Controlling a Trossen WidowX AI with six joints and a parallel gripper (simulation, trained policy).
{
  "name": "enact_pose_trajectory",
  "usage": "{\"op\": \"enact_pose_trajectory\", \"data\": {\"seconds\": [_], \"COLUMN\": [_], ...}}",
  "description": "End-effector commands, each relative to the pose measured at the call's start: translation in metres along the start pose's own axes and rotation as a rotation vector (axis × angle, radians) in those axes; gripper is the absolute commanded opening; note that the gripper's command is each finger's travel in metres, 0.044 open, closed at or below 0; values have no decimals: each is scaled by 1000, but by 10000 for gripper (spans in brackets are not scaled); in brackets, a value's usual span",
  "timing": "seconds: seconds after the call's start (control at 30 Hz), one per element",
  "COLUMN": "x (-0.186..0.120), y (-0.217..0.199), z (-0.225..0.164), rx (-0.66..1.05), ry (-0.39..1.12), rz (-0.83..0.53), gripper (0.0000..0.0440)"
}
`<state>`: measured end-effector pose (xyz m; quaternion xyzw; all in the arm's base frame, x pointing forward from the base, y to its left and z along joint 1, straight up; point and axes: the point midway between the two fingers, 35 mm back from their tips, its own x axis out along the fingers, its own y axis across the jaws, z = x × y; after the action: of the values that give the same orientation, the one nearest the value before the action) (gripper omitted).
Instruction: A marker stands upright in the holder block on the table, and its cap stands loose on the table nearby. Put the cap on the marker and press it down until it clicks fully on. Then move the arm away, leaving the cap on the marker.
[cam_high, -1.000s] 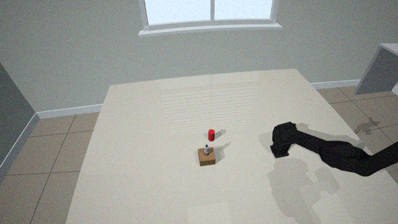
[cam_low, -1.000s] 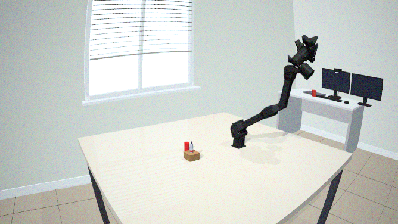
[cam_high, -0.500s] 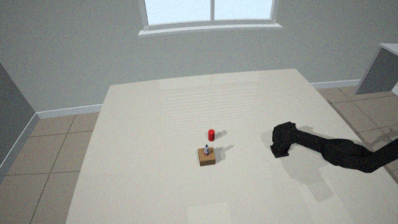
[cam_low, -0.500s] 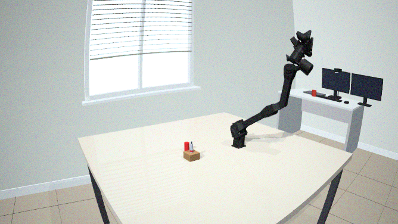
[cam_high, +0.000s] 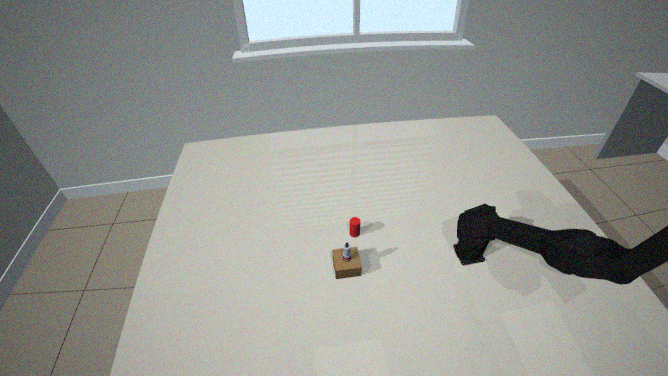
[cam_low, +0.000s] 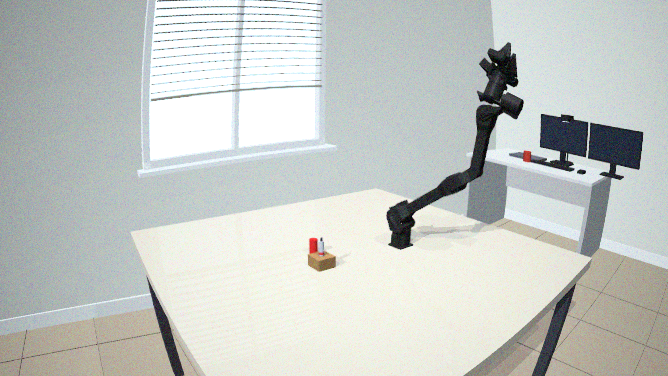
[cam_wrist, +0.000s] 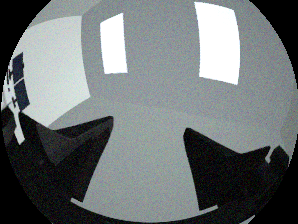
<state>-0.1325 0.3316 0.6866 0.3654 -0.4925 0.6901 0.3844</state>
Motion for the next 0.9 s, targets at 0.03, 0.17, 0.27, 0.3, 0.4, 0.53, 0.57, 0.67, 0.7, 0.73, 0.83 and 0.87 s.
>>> {"op": "enact_pose_trajectory", "data": {"seconds": [0.03,0.17,0.27,0.3,0.4,0.53,0.57,0.67,0.7,0.73,0.83,0.87], "x": [3,5,6,6,6,7,7,6,6,6,6,5], "y": [-2,-3,-4,-4,-5,-6,-6,-7,-7,-7,-8,-8], "z": [16,28,36,39,48,59,62,72,75,78,87,90], "rx": [-1,-1,-1,-1,0,2,3,5,6,7,10,11], "ry": [-52,-91,-121,-131,-161,-202,-213,-244,-254,-264,-296,-306], "rz": [-33,-57,-75,-81,-98,-121,-127,-144,-150,-156,-173,-178], "gripper": [325,325,325,325,325,325,325,325,325,325,324,324]}}
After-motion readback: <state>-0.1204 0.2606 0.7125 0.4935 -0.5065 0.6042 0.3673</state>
